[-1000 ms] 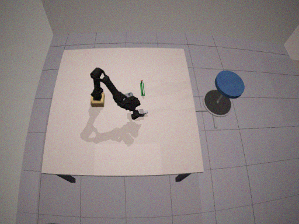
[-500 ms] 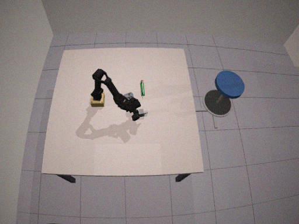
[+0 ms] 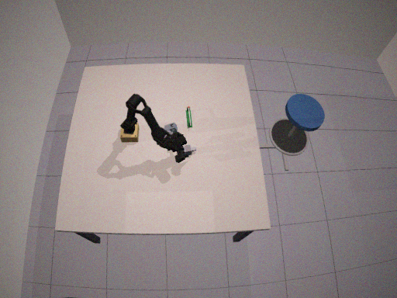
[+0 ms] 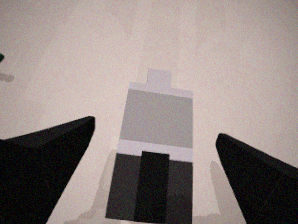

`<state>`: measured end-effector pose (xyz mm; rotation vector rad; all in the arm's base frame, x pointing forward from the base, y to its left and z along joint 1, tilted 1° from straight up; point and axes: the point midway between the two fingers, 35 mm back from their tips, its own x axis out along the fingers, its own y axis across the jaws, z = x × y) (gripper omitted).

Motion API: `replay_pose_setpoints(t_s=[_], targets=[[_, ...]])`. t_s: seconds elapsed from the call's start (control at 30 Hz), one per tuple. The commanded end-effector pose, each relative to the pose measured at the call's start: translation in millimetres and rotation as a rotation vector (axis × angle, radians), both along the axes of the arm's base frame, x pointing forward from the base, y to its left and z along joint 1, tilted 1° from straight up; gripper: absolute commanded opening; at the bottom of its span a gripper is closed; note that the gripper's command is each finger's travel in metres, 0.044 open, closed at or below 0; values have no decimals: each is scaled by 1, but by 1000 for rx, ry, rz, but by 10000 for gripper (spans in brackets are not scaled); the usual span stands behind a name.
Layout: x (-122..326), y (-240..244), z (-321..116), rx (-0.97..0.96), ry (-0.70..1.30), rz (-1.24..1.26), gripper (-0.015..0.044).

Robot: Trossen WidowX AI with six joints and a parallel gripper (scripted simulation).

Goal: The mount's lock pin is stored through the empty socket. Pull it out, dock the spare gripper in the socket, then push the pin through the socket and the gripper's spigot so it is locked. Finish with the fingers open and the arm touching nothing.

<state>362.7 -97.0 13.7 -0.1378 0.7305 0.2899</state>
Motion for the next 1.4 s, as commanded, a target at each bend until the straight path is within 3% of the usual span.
replay_pose_setpoints(t_s=[0.0, 0.4, 0.7, 0.93, 1.13, 1.37], targets=[[-2, 1, -9, 4, 11, -7, 440], [-3, 1, -21, 4, 11, -7, 440], [-3, 1, -21, 4, 11, -7, 204], [-3, 1, -21, 4, 11, -7, 157], [-1, 0, -12, 4, 11, -7, 0], [2, -2, 16, 4, 10, -7, 0]])
